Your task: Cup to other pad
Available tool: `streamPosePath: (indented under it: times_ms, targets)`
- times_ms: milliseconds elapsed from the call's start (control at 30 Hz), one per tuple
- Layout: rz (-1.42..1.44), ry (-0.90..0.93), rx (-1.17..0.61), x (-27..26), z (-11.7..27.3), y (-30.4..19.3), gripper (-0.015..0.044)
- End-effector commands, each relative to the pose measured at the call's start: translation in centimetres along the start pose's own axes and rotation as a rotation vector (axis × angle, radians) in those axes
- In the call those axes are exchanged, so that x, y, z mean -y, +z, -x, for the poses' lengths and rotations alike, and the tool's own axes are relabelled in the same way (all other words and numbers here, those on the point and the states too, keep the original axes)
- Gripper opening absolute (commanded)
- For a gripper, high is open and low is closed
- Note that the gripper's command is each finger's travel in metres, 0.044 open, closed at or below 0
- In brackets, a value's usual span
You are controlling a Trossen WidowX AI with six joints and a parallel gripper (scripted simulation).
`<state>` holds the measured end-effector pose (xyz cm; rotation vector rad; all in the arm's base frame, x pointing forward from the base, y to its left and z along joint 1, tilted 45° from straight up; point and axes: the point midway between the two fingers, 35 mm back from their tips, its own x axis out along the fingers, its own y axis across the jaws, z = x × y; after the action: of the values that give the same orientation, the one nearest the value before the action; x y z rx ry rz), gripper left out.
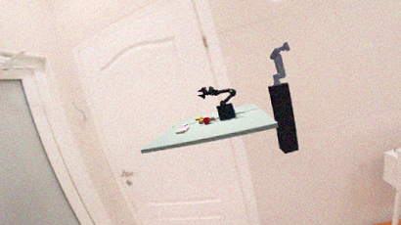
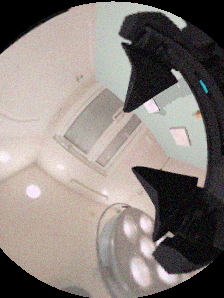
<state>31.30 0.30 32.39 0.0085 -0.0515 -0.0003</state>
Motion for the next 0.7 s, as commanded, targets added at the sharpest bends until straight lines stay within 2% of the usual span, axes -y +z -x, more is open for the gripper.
streamPosePath:
  times_ms: [0,133,300,500,667]
  targets:
    - [-0.011,0.000,-0.014,-0.1,-0.2,-0.3,0.0374]
    - [-0.222,-0.037,-0.286,-1.3,-2.6,-6.8,0.0269]
    - [-0.454,-0.207,-0.667,-3.2,-3.2,-16.4,0.0148]
    - [-0.565,-0.572,-1.011,-4.6,0.1,-26.0,0.0148]
    - [-0.515,-0.938,-1.148,-4.7,4.5,-31.4,0.0148]
